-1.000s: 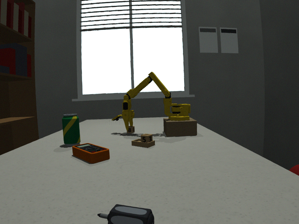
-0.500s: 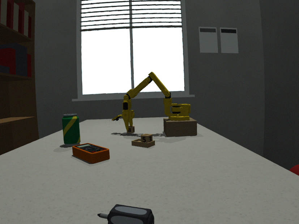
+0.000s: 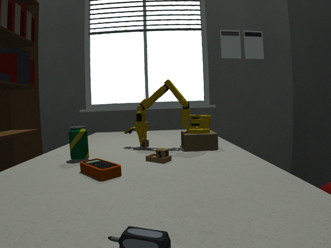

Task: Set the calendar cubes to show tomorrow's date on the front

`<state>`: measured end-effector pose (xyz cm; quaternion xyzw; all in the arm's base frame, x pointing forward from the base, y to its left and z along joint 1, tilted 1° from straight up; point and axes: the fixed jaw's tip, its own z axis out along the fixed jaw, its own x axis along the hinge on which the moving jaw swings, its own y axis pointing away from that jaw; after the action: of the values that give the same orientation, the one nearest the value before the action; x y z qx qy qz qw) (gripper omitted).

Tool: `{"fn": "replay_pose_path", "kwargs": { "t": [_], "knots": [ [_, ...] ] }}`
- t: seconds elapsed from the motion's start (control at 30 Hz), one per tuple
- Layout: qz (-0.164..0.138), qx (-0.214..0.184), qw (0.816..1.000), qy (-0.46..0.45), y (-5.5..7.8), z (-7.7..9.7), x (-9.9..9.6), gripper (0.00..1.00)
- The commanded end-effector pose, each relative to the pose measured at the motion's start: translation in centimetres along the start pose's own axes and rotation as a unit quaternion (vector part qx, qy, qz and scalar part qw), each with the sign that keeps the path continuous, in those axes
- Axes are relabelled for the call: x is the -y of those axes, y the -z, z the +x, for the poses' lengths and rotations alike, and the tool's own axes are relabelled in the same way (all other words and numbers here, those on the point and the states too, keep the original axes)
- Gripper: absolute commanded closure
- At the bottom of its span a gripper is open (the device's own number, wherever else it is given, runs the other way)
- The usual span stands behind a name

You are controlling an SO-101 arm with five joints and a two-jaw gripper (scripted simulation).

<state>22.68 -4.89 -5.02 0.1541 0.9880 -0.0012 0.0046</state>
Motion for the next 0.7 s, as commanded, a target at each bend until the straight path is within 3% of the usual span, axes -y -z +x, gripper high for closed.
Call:
{"fn": "replay_pose_path", "kwargs": {
  "t": [0.0, 0.67],
  "knots": [
    [0.000, -0.008, 1.000, 0.000, -0.41, 0.41, 0.29, 0.77],
    [0.000, -0.008, 1.000, 0.000, -0.41, 0.41, 0.44, 0.80]
  ]
}}
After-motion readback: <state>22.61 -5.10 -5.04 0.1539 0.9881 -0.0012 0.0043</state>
